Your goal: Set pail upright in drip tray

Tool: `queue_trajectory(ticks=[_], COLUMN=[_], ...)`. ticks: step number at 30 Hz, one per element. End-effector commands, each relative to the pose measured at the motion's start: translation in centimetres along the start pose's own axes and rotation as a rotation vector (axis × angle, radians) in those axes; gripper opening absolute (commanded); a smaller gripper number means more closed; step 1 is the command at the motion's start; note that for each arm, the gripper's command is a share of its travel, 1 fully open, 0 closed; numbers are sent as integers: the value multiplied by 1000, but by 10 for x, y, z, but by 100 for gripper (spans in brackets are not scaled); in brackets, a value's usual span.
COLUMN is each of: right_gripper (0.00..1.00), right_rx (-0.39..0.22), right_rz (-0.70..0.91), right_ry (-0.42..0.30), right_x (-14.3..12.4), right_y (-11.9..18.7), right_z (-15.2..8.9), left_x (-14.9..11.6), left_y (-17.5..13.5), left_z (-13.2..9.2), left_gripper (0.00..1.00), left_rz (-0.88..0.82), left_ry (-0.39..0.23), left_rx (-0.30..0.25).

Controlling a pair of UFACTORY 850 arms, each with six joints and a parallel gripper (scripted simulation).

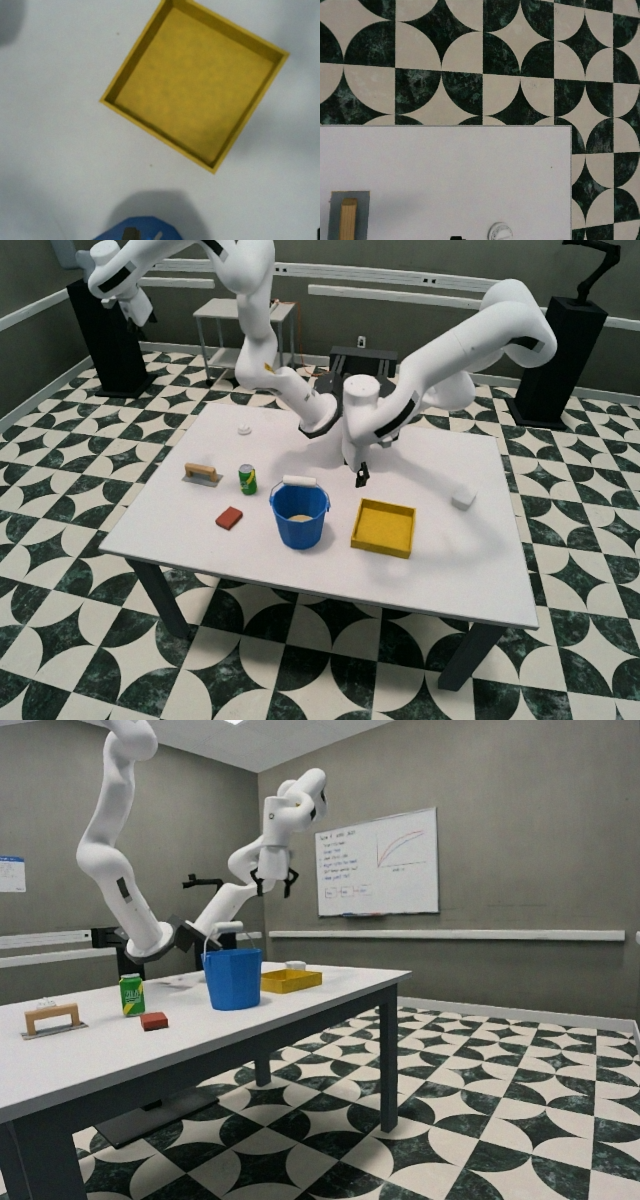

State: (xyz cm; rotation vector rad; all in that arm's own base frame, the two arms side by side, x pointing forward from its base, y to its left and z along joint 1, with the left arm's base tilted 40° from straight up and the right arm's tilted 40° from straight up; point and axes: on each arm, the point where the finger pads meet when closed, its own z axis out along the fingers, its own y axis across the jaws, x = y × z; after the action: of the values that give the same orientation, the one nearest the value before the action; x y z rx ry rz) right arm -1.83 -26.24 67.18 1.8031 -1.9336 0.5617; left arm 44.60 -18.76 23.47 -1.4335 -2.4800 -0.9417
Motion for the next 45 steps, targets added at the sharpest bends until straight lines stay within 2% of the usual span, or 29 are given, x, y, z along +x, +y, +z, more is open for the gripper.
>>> queue_trajectory(ticks=[1, 14, 16, 20, 45], right_gripper=[100, 100, 100, 100, 100], right_rx=[0, 0, 0, 0, 0], right_rz=[0, 0, 0, 0, 0], right_ry=[2, 2, 2, 2, 2], right_x=[0, 0, 0, 0, 0], right_y=[0, 0, 0, 0, 0], right_z=[-1, -1, -1, -1, -1], left_x=[-37, -115, -115, -133, -138], left_y=[-19, -85, -85, -105, -112], left_z=[3, 17, 17, 22, 25], left_gripper=[100, 100, 100, 100, 100], left_rz=[103, 358, 358, 424, 445], left_ry=[-12, -39, -39, -45, -47], left_rx=[-32, -109, -109, -129, -135])
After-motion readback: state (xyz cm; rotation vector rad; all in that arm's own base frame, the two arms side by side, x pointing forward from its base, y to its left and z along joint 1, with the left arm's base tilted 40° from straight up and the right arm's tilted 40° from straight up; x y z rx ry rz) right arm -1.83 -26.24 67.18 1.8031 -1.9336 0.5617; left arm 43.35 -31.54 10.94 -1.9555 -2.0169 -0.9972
